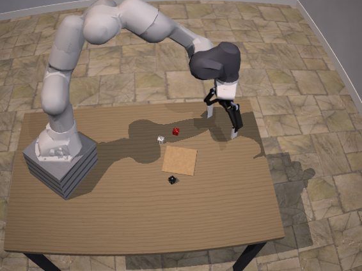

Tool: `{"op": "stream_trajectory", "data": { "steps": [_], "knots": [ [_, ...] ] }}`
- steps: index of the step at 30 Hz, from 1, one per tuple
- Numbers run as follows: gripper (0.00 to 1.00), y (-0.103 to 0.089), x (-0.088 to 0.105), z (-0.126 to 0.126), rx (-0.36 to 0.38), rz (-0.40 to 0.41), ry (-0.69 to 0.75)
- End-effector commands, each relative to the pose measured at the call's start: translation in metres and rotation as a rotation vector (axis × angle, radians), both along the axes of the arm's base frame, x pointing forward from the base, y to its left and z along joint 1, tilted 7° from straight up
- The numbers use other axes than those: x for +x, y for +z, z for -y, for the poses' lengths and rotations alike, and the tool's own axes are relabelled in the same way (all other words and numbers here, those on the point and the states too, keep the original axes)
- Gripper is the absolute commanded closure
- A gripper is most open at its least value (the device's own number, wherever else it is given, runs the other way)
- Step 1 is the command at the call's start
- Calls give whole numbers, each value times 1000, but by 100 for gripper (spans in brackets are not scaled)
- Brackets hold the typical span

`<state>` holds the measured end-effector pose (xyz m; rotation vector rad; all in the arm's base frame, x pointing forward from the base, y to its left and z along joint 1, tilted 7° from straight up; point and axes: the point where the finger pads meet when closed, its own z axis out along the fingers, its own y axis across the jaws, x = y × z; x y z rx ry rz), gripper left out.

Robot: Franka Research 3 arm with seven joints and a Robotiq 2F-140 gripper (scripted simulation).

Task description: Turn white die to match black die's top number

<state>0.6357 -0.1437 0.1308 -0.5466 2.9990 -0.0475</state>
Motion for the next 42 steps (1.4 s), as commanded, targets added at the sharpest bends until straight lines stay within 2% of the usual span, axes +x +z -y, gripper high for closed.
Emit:
{"op": "stream_trajectory", "data": {
  "steps": [1, 2, 3, 4, 6, 9, 11, 12, 16, 18, 21, 26, 42],
  "knots": [
    [0, -16, -33, 25, 3, 19, 164],
    [0, -26, -57, 40, 12, 14, 174],
    [0, -26, -57, 40, 12, 14, 174],
    [0, -37, -81, 53, 20, 10, 182],
    [0, -37, -81, 53, 20, 10, 182],
    [0, -46, -105, 64, 29, 7, 190],
    [0, -63, -148, 79, 43, 2, 202],
    [0, -68, -163, 83, 48, 1, 206],
    [0, -70, -166, 83, 49, 1, 207],
    [0, -80, -197, 89, 59, -1, 215],
    [0, -89, -223, 92, 68, -3, 222],
    [0, -92, -230, 93, 70, -3, 224],
    [0, -92, -230, 93, 70, -3, 224]
  ]
}}
